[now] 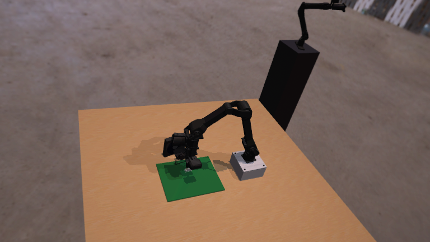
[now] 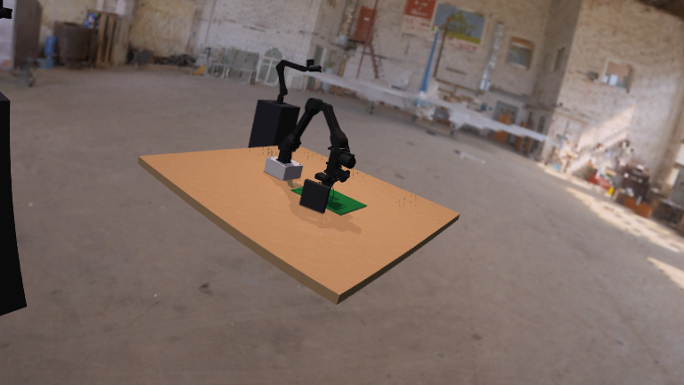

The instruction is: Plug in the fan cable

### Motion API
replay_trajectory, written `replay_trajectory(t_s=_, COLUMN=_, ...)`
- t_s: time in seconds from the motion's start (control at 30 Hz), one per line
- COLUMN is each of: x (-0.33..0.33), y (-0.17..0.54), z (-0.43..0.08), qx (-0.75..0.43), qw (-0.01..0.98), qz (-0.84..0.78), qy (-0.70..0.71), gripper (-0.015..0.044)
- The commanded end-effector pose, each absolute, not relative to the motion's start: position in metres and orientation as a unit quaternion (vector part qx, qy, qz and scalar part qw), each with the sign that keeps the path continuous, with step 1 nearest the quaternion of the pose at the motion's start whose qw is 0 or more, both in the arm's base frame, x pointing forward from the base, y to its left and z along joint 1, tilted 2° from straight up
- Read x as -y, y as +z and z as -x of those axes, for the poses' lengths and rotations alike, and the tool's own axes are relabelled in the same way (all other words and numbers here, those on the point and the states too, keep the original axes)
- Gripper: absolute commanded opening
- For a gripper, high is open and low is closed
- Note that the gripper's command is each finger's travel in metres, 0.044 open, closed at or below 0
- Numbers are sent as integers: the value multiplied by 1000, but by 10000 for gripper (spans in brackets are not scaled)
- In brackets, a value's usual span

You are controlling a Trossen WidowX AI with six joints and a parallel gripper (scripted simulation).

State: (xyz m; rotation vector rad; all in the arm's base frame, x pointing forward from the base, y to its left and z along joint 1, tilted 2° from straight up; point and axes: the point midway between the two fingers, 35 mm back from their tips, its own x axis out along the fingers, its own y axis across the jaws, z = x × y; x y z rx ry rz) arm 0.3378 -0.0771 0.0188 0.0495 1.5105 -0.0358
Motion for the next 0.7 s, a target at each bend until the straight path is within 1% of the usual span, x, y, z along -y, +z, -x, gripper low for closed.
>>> replay_trajectory(t_s=0.0, x=77, y=20, z=-340, qx=-684, qw=729, qz=-25, qy=-17, gripper=0)
replay_trajectory(t_s=0.67, x=77, y=19, z=-341, qx=-684, qw=729, qz=-25, qy=-16, gripper=0)
